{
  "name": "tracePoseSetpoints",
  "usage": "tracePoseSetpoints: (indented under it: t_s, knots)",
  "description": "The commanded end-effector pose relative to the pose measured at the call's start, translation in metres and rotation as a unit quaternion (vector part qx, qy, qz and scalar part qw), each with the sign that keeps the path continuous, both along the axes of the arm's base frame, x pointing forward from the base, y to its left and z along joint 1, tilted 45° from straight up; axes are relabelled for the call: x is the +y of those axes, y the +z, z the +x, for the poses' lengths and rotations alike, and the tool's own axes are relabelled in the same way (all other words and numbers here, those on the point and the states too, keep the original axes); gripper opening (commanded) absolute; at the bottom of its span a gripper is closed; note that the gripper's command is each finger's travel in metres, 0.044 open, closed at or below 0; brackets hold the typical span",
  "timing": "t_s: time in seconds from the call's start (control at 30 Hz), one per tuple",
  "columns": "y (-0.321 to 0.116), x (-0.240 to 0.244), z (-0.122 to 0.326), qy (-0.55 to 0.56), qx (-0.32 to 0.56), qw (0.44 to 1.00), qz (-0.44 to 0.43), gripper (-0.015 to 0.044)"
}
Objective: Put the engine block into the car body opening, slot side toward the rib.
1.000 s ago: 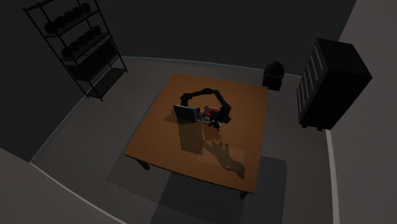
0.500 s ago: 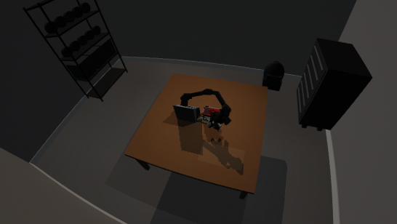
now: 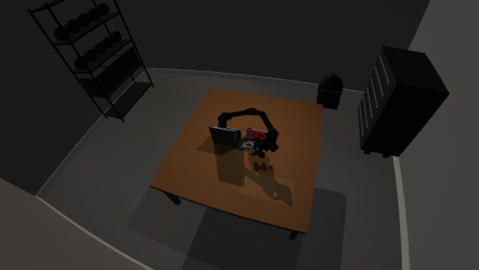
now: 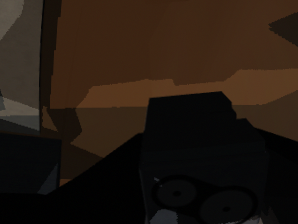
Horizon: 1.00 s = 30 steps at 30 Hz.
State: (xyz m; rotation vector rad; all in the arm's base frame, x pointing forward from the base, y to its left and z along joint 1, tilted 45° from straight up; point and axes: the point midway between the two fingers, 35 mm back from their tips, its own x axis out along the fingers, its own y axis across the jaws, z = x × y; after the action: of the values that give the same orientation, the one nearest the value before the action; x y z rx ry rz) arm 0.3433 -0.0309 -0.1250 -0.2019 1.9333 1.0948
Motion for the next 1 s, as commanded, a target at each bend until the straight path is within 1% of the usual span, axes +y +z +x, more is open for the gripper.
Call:
tracePoseSetpoints:
  t_s: [0.0, 0.8, 0.93, 0.97]
  knots:
    - [-0.006, 0.007, -0.001, -0.001, 0.002, 1.0, 0.0, 0.0]
    - [-0.032, 0.033, -0.003, -0.001, 0.003, 1.0, 0.001, 0.0]
    - [-0.03, 0.029, -0.004, -0.001, 0.003, 1.0, 0.001, 0.0]
    - [-0.029, 0.027, -0.004, 0.001, 0.005, 1.0, 0.001, 0.0026]
